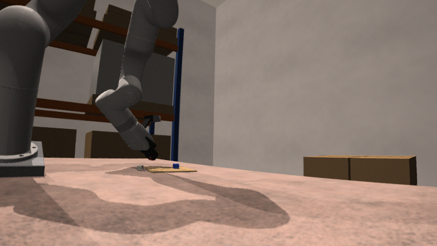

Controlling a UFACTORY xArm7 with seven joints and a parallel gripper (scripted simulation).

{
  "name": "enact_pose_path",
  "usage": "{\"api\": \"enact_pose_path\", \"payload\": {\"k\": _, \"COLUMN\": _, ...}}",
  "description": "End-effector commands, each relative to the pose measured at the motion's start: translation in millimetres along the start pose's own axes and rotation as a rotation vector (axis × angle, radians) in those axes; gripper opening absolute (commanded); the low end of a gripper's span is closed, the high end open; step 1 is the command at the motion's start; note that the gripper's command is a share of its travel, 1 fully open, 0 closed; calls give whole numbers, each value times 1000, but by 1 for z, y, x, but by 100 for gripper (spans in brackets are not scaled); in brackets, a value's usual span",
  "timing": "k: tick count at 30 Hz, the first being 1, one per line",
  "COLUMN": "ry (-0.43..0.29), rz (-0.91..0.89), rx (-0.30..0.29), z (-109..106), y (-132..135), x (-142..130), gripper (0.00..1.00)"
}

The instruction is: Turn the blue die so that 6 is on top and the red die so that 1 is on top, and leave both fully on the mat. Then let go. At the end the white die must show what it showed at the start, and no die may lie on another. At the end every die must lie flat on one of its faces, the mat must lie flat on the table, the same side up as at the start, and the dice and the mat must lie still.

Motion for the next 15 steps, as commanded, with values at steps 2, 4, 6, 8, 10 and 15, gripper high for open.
{"api": "enact_pose_path", "payload": {"k": 2, "ry": 4, "rz": 0, "rx": 0, "z": 6, "y": -1, "x": -5, "gripper": 11}}
{"api": "enact_pose_path", "payload": {"k": 4, "ry": 4, "rz": 0, "rx": 0, "z": 7, "y": -1, "x": -6, "gripper": 11}}
{"api": "enact_pose_path", "payload": {"k": 6, "ry": 4, "rz": 0, "rx": 0, "z": 7, "y": -1, "x": -6, "gripper": 11}}
{"api": "enact_pose_path", "payload": {"k": 8, "ry": 4, "rz": 0, "rx": 0, "z": 7, "y": -1, "x": -6, "gripper": 11}}
{"api": "enact_pose_path", "payload": {"k": 10, "ry": 4, "rz": 0, "rx": 0, "z": 7, "y": -1, "x": -6, "gripper": 11}}
{"api": "enact_pose_path", "payload": {"k": 15, "ry": 4, "rz": 0, "rx": 0, "z": 7, "y": -1, "x": -6, "gripper": 11}}
Point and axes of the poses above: the point where the finger pads meet when closed, its own z axis out along the fingers, its own y axis across the jaws, x = y × z, the point moved 5 cm from there along -z, back along the fingers, and after that the axes turned 9 degrees about -z, right-handed, at the moved point
